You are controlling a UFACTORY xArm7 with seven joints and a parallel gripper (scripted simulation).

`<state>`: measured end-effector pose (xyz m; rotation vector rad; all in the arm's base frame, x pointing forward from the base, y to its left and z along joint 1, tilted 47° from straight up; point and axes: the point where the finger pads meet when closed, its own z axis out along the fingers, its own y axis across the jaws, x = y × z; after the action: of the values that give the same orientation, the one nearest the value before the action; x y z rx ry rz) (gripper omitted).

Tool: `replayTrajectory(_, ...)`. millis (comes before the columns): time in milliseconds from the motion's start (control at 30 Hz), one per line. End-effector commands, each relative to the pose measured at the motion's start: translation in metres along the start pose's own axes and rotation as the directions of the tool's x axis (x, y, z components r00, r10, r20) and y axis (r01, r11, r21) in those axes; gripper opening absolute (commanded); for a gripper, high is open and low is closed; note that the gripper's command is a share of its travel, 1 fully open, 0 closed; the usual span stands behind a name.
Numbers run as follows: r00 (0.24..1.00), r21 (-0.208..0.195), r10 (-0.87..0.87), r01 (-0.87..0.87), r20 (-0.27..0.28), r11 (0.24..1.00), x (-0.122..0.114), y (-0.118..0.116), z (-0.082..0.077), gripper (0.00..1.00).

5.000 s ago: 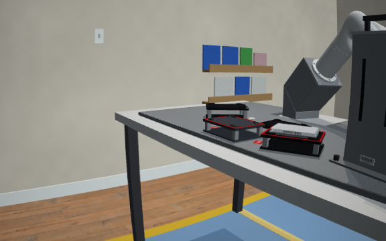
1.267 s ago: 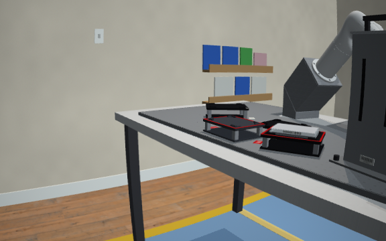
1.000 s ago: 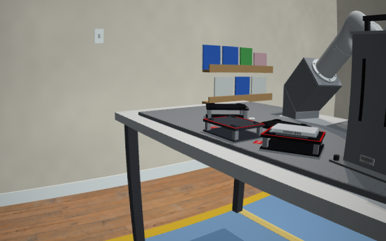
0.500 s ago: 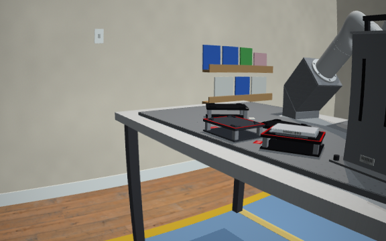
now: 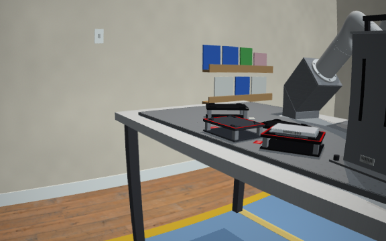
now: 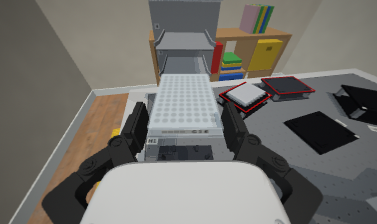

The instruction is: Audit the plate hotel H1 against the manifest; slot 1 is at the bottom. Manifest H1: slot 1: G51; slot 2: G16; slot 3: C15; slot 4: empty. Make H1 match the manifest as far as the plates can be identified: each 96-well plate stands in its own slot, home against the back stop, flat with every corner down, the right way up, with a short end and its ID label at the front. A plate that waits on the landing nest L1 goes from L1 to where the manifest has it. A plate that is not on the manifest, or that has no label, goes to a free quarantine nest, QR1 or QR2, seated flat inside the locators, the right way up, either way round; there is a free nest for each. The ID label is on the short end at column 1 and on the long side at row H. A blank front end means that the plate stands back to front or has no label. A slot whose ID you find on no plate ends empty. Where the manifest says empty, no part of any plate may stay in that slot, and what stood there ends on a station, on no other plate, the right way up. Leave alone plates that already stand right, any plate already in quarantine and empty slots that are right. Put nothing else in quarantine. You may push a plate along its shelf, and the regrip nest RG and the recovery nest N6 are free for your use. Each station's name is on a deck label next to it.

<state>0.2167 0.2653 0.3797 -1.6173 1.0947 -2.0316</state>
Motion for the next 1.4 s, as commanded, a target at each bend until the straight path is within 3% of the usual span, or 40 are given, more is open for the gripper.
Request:
replayTrajectory(0, 1.0, -0.002, 0.002, -0.002, 0.001, 1.0, 0.001, 0.0, -0.006, 0.0)
replayTrajectory(1367, 1.0, -0.002, 0.002, -0.002, 0.001, 1.0, 0.001, 0.0, -0.067, 0.0)
